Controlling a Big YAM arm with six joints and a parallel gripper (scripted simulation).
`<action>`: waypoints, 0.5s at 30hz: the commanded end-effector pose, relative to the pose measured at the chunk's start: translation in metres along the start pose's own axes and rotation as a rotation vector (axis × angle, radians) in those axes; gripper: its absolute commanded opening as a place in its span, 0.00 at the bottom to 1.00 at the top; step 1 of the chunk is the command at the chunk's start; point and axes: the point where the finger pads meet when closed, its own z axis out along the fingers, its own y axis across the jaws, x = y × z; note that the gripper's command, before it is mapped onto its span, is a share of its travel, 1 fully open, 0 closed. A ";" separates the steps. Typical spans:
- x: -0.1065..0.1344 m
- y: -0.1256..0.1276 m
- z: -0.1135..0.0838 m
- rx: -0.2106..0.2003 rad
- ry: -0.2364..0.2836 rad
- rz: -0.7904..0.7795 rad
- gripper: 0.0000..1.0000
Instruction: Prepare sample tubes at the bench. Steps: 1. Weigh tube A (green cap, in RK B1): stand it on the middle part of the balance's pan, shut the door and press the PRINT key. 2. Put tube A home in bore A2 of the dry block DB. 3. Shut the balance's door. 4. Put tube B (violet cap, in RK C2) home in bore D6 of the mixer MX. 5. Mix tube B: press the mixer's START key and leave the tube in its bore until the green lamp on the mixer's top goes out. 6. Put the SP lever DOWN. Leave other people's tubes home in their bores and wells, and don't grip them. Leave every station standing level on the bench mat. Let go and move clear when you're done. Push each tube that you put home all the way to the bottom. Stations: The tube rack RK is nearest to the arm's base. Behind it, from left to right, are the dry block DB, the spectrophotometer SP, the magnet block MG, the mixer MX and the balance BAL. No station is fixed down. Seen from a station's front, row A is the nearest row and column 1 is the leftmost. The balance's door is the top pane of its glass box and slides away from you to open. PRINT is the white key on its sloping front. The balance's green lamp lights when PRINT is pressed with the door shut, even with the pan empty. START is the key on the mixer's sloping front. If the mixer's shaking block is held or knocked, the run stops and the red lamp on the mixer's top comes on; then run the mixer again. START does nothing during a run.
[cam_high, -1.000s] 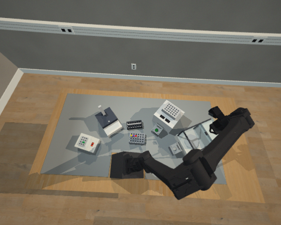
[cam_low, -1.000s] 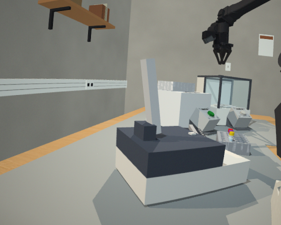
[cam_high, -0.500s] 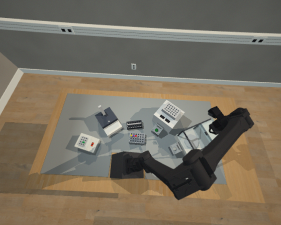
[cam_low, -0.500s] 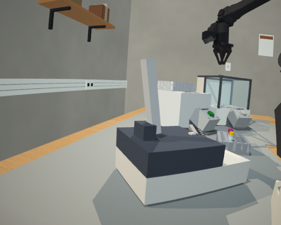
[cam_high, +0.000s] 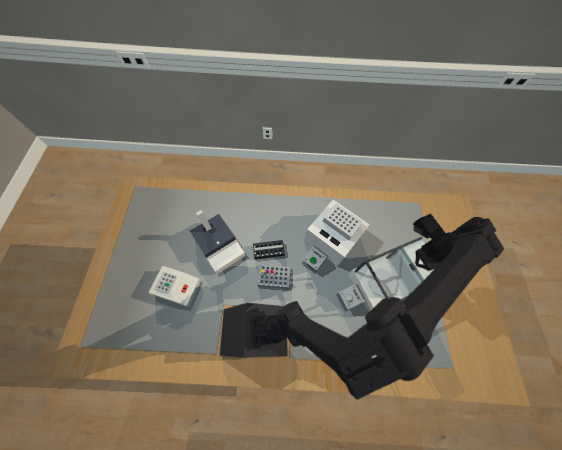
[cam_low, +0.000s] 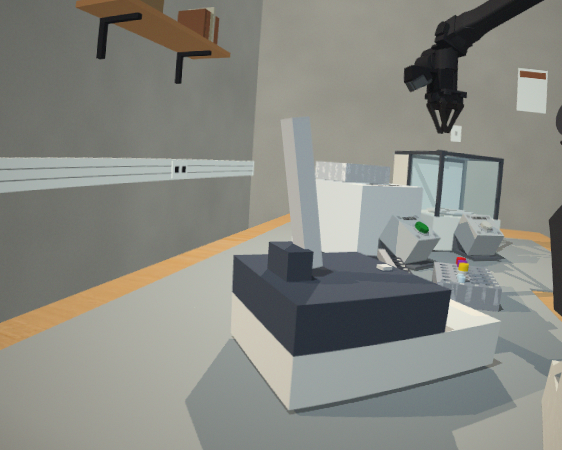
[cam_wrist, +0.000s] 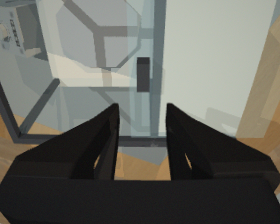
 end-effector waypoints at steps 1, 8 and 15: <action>0.005 -0.016 -0.004 0.038 -0.002 0.016 0.30; 0.003 -0.006 0.020 0.006 0.002 0.003 0.30; 0.004 -0.007 0.027 0.016 0.001 0.006 0.30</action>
